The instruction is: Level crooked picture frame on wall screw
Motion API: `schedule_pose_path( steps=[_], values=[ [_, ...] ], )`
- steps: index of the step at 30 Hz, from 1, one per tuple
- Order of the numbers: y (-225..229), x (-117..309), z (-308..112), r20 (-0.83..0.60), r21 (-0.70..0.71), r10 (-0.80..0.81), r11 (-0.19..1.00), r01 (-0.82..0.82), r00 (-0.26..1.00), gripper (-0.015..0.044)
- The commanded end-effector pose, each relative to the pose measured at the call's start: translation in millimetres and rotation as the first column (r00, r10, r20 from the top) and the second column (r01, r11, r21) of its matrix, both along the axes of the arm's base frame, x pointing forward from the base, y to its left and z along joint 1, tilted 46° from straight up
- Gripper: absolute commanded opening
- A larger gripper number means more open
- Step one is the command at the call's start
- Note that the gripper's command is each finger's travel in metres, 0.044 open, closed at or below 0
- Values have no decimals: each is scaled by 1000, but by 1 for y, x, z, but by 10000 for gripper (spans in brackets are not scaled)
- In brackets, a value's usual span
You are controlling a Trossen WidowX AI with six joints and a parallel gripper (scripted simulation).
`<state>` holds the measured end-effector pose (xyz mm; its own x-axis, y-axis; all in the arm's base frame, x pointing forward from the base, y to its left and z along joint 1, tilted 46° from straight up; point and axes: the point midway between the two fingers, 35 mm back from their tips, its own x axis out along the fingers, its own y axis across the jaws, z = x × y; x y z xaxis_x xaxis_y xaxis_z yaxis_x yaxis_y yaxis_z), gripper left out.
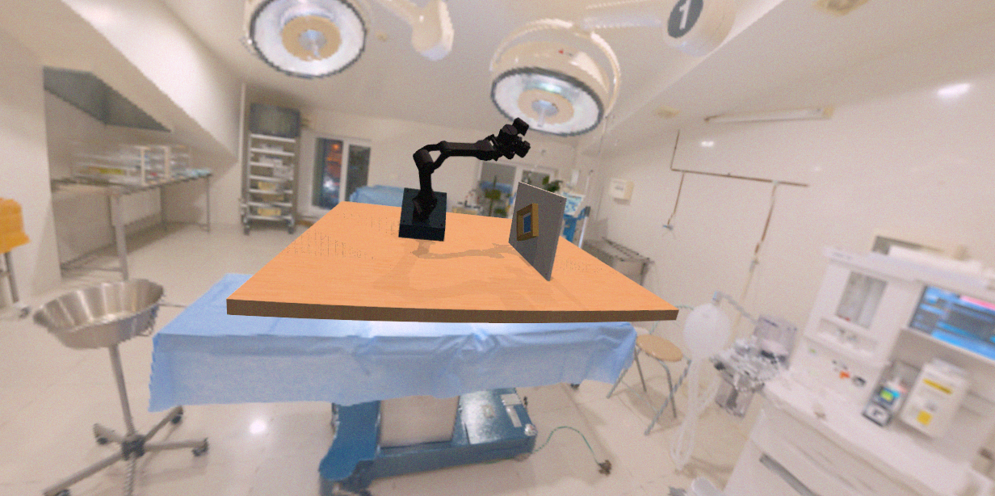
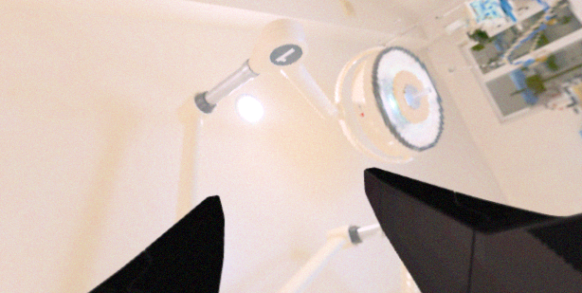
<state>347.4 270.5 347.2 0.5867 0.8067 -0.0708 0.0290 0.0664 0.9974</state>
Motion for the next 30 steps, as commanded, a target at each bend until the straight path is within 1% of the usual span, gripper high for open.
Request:
schedule_pose_path(
  steps=[1, 5, 9, 16, 24, 26, 30],
  values=[
    [-53, -17, 0, 128, -94, -95, 990, 107, 987, 260],
    [-105, -39, -4, 268, -188, -181, 954, 235, 946, 260],
    [-149, -63, -17, 400, -277, -241, 888, 367, 884, 260],
    [-210, -105, -56, 597, -413, -278, 698, 585, 753, 260],
    [-260, -137, -117, 750, -520, -221, 386, 762, 624, 260],
    [-263, -139, -123, 759, -526, -213, 357, 772, 615, 260],
    [-263, -139, -123, 759, -526, -213, 357, 772, 615, 260]
  ],
)
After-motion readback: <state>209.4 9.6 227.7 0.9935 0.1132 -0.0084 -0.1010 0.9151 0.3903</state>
